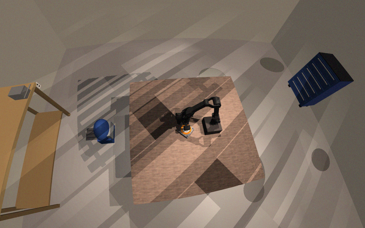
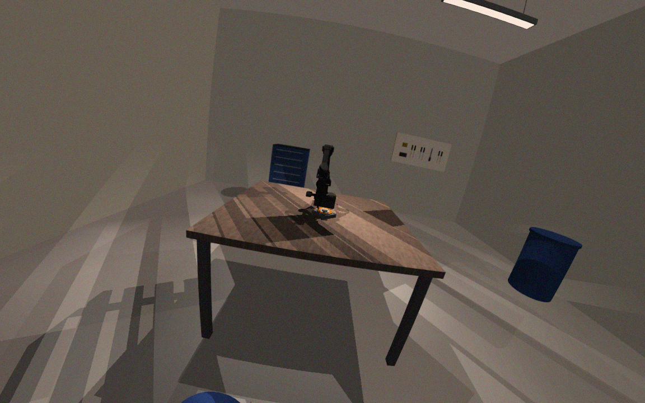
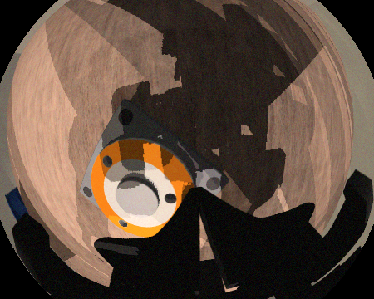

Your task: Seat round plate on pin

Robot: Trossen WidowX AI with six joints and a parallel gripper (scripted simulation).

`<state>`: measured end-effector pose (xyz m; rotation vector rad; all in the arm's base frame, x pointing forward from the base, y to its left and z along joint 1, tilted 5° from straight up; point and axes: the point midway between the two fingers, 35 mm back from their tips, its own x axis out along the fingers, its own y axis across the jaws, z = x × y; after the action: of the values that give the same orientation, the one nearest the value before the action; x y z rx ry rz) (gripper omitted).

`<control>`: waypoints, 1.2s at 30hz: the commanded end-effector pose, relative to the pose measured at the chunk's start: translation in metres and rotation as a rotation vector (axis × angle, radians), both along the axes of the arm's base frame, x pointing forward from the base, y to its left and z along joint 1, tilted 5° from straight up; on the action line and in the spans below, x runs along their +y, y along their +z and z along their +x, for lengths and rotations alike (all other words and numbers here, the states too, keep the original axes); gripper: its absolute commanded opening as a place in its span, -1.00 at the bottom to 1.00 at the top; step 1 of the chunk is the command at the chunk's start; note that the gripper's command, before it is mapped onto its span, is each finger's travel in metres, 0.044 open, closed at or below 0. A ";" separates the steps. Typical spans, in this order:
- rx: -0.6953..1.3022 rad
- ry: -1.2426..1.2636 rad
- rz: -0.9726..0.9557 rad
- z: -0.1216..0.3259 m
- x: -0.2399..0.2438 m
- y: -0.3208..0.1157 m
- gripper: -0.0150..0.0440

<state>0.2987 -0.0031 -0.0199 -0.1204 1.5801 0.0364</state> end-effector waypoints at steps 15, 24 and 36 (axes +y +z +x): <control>0.020 0.003 -0.002 -0.012 -0.001 -0.003 -0.49; 0.020 0.003 -0.002 -0.015 -0.001 -0.003 -0.49; 0.021 0.003 -0.002 -0.020 -0.001 -0.003 -0.49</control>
<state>0.2865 -0.0044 -0.0193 -0.1223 1.5799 0.0351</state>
